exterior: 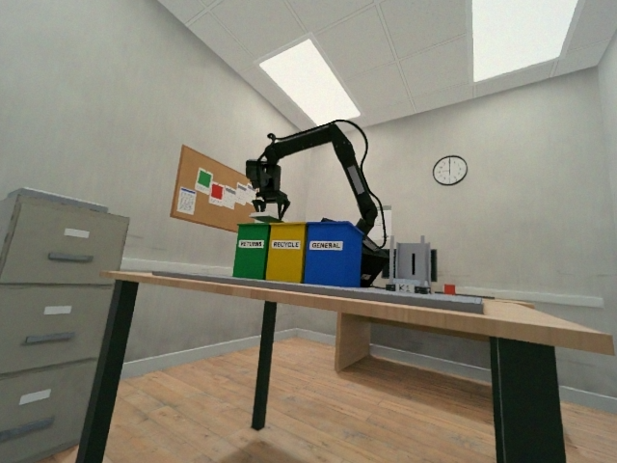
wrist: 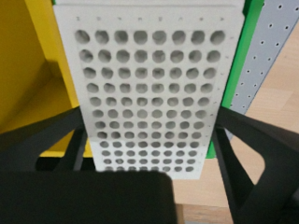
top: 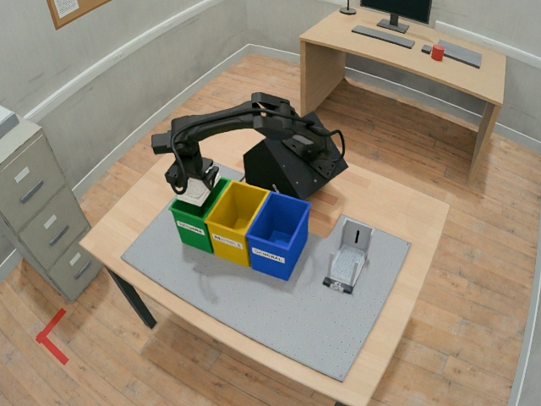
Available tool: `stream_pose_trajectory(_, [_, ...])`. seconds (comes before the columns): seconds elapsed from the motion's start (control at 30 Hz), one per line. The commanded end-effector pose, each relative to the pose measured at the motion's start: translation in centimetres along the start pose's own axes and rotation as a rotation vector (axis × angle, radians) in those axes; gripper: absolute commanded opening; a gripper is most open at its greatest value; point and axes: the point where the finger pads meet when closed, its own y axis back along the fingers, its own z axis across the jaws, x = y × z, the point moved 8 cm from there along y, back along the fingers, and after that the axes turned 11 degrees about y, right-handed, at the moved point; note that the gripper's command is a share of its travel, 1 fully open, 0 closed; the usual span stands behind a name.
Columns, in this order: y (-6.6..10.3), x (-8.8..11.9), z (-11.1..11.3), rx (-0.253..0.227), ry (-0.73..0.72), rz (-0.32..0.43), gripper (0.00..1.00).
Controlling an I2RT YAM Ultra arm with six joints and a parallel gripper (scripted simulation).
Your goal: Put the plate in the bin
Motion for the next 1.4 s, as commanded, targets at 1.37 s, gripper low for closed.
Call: stream_pose_trajectory(1.37, [2.21,0.38,-1.4,0.06,0.008,-0.029,0.0])
